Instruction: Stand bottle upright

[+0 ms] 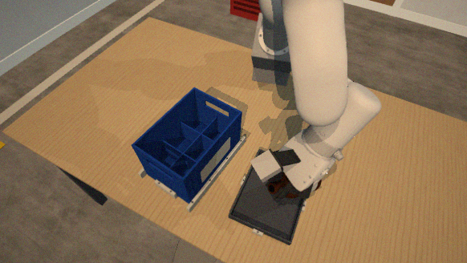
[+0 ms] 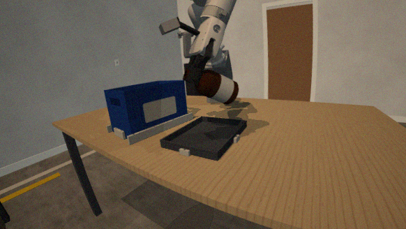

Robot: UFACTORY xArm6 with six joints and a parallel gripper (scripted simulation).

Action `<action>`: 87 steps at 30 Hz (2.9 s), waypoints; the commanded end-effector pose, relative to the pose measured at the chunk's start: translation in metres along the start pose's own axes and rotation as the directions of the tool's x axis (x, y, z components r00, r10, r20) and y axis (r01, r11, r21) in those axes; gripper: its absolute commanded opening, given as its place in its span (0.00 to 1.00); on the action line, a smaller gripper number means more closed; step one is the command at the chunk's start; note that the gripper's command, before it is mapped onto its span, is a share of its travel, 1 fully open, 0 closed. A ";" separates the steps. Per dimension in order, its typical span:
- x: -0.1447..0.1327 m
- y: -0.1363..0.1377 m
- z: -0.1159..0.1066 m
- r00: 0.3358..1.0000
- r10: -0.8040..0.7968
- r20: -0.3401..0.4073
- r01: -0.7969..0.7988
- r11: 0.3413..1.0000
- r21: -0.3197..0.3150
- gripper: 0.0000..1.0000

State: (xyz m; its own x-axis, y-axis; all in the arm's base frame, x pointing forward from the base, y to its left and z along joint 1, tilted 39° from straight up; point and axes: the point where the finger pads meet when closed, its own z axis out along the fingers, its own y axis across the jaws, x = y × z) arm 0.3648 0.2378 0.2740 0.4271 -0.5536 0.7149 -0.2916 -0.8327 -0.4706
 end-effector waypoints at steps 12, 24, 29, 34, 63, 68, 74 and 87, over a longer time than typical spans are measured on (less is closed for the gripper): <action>0.002 -0.003 -0.002 0.998 0.007 -0.057 -0.006 1.000 0.014 0.00; 0.002 -0.003 -0.002 0.998 0.007 -0.057 -0.006 1.000 0.014 0.00; 0.002 -0.003 -0.002 0.998 0.007 -0.058 -0.006 1.000 0.014 0.00; 0.002 -0.003 -0.002 0.998 0.007 -0.060 -0.006 1.000 0.013 0.00; 0.001 -0.002 -0.002 0.978 0.007 -0.208 -0.005 1.000 0.010 0.00; 0.001 -0.003 -0.003 0.976 0.008 -0.219 -0.006 1.000 0.012 0.00; 0.002 -0.003 -0.003 0.973 0.009 -0.229 -0.006 1.000 0.014 0.00; 0.002 -0.003 -0.003 0.973 0.009 -0.230 -0.006 1.000 0.015 0.00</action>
State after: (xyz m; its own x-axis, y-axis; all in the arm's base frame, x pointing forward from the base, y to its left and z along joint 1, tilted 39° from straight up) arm 0.3637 0.2393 0.2771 0.2172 -0.5430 0.8111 -0.2829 -0.8303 -0.4801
